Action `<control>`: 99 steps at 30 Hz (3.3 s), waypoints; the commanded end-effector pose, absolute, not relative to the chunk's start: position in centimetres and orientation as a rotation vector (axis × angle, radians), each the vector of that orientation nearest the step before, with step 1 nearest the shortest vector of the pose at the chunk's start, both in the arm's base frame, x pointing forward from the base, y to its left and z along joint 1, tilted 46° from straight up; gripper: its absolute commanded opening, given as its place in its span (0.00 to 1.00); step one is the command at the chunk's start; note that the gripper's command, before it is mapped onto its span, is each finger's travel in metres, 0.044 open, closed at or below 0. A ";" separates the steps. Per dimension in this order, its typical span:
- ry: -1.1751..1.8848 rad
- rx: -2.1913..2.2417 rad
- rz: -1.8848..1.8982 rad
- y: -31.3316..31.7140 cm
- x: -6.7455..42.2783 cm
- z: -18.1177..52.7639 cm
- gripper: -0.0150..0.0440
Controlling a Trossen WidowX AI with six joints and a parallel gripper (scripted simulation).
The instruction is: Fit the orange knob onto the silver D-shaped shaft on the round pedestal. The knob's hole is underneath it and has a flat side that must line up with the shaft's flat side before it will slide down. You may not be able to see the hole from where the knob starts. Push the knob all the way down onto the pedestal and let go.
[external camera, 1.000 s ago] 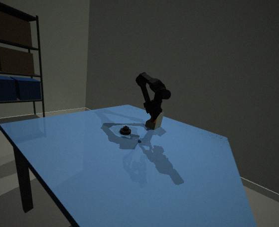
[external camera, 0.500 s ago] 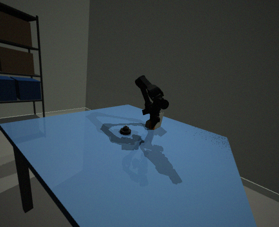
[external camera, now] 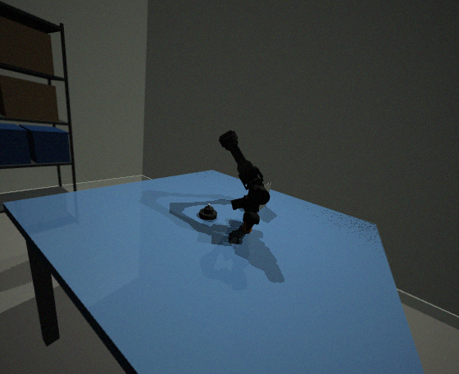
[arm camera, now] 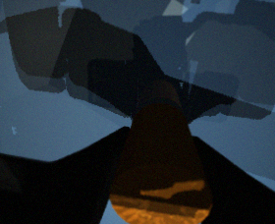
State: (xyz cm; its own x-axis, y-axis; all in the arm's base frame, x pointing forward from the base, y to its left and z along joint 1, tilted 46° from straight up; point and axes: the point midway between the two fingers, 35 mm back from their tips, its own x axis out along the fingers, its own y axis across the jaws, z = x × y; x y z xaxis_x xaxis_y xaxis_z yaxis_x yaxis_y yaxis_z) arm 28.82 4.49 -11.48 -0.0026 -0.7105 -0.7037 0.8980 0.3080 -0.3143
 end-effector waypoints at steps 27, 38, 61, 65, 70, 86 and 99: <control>0.914 0.253 -1.287 4.1 28.7 -12.0 0.66; 0.916 0.249 -1.284 9.8 28.8 -6.6 0.97; 0.916 0.248 -1.284 8.2 28.8 -8.1 1.00; 0.916 0.248 -1.284 7.7 28.9 -8.5 1.00; 0.915 0.248 -1.283 7.2 28.9 -9.1 1.00; 0.914 0.247 -1.284 5.3 28.9 -10.9 1.00; 0.912 0.245 -1.286 3.9 28.7 -12.1 1.00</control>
State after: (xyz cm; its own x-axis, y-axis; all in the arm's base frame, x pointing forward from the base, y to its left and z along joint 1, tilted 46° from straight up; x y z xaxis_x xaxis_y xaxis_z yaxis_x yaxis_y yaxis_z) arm 28.94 4.35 -11.86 0.0031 -0.7094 -0.7048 0.8986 0.3112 -0.3092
